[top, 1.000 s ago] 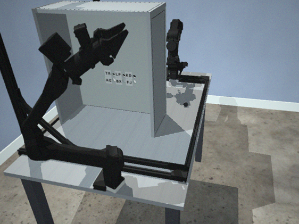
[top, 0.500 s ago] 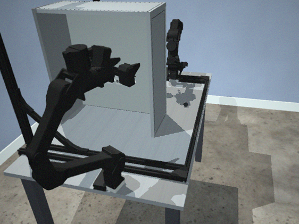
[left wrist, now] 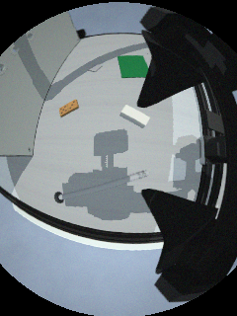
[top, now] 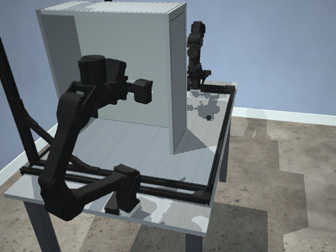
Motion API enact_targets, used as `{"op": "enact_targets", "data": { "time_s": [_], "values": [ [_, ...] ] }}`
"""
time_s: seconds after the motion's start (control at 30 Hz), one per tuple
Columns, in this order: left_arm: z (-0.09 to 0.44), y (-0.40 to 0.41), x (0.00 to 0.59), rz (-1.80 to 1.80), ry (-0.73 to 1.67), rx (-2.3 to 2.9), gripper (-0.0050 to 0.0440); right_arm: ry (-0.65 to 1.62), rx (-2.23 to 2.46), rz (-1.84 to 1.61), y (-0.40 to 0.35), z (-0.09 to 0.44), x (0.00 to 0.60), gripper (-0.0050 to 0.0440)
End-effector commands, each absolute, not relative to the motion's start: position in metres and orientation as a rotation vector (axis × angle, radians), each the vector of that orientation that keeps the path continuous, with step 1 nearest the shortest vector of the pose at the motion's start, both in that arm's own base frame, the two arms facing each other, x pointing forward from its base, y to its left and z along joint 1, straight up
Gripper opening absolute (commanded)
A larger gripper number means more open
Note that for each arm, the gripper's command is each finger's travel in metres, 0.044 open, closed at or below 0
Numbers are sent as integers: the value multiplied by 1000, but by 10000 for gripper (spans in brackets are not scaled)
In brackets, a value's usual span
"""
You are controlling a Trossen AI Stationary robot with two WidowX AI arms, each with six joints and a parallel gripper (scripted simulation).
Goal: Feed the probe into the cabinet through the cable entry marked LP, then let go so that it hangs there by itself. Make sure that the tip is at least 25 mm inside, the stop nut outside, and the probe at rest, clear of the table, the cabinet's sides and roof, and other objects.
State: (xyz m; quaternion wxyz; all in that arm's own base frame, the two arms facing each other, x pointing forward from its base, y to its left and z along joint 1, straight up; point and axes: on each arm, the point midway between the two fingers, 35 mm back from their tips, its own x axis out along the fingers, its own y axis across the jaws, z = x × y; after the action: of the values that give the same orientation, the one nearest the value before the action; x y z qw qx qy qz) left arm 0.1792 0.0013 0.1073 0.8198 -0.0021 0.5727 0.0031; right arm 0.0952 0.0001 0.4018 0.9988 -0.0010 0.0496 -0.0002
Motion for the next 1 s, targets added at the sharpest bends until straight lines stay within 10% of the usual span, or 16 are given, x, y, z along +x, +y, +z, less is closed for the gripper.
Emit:
{"op": "enact_targets", "data": {
  "time_s": [0.0, 0.97],
  "values": [
    [112, 5, 189, 22, 1234, -16, 440, 100, 0, 0, 0, 401, 94, 440],
    [60, 84, 314, 213, 1541, -209, 440, 100, 0, 0, 0, 401, 94, 440]
  ]
}}
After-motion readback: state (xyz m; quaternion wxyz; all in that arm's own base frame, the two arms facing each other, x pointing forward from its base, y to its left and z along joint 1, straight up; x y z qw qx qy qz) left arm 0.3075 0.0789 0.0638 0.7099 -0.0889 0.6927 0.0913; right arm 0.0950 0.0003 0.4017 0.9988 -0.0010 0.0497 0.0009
